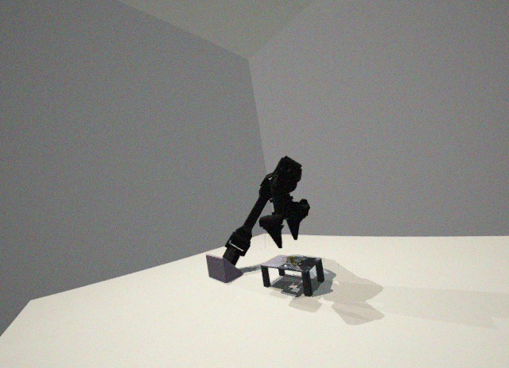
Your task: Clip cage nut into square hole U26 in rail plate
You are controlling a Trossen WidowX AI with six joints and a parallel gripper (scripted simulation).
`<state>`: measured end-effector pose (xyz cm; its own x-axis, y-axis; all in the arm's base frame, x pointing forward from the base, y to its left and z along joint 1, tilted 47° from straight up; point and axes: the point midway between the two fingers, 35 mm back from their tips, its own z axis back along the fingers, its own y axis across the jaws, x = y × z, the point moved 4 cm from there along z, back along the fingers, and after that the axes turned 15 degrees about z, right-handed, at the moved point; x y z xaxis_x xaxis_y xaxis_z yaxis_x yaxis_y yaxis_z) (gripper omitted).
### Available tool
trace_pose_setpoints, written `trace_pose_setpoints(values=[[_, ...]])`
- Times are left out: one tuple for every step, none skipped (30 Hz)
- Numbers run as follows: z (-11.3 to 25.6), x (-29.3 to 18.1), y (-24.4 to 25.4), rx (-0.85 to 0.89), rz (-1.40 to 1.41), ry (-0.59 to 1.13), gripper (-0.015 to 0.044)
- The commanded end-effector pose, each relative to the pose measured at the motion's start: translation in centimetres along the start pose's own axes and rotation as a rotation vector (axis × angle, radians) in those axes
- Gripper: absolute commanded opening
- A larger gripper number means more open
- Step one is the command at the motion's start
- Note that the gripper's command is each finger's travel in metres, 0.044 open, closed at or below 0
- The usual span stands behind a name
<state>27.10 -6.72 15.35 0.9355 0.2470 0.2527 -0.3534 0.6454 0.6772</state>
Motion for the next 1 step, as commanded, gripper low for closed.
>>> trace_pose_setpoints(values=[[-0.05, -0.06, -0.10, 0.001, 0.000, 0.008, 0.0440]])
